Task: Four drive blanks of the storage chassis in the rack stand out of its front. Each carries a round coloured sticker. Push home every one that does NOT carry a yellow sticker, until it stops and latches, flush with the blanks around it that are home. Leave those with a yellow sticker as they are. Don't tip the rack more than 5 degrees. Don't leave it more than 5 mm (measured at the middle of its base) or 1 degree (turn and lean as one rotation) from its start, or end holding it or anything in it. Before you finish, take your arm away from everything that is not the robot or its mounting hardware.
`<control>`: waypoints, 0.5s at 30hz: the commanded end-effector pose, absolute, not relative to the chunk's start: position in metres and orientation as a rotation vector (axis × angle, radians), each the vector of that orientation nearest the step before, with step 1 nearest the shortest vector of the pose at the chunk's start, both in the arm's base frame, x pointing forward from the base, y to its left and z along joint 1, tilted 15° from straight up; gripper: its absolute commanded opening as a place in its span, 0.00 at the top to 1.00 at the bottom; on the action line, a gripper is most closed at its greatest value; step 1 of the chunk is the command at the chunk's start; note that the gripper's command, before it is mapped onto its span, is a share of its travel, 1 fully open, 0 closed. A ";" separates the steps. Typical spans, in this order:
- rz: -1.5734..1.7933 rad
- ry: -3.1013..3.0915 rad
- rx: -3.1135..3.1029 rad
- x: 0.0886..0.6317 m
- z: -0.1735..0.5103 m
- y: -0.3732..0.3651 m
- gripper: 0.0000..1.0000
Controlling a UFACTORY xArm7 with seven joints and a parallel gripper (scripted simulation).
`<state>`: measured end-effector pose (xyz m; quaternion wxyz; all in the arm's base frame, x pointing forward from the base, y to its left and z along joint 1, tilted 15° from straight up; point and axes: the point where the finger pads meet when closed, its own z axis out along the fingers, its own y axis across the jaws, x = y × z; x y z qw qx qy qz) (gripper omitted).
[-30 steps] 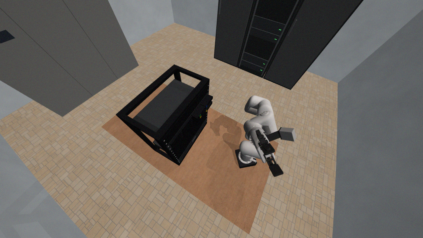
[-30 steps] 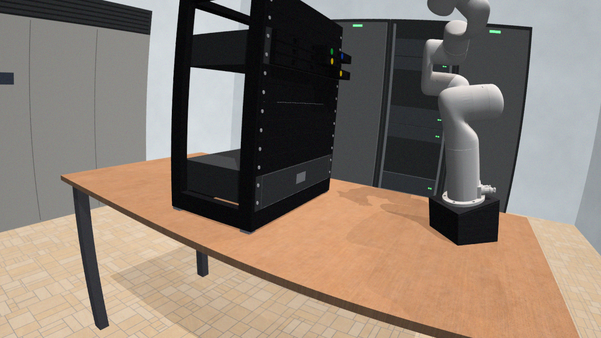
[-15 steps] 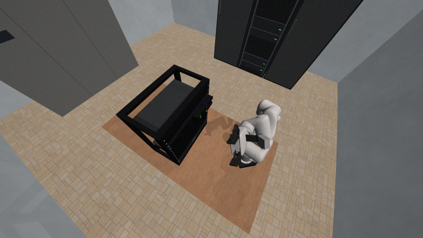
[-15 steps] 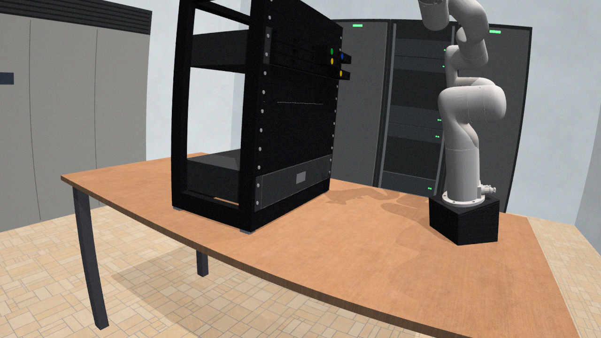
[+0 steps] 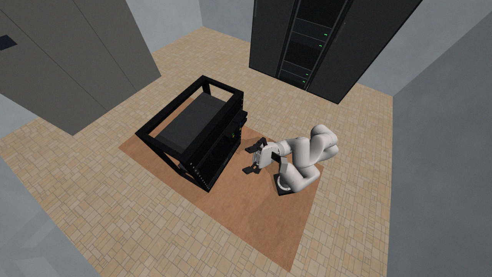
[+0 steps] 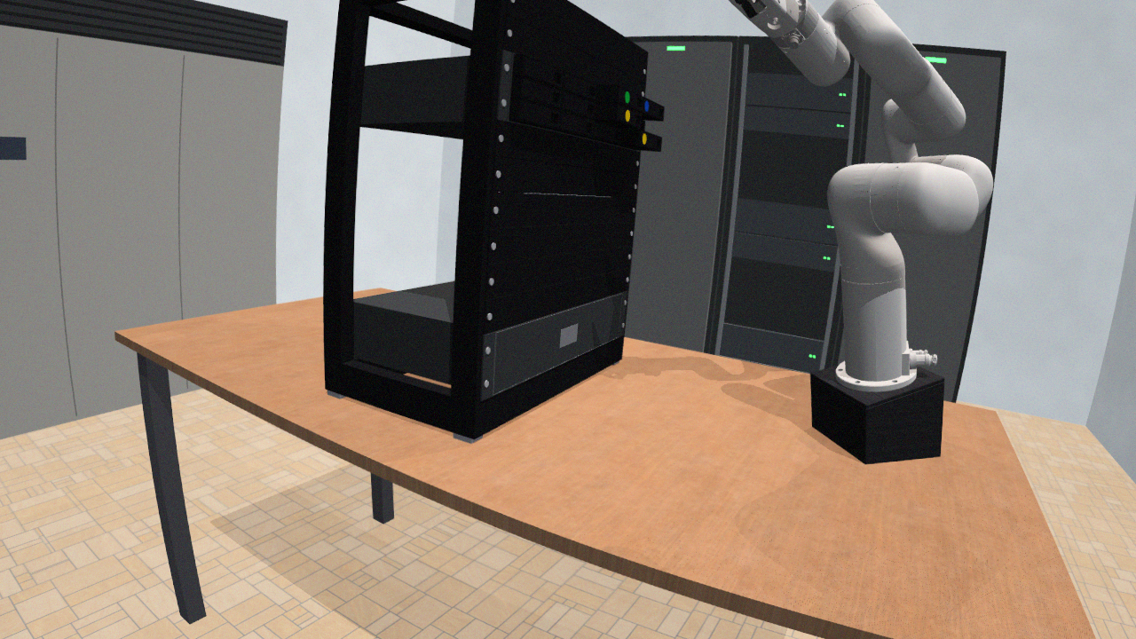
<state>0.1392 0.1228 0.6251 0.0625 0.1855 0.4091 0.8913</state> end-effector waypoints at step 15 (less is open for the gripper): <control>2.194 1.071 0.838 0.219 0.550 0.043 0.00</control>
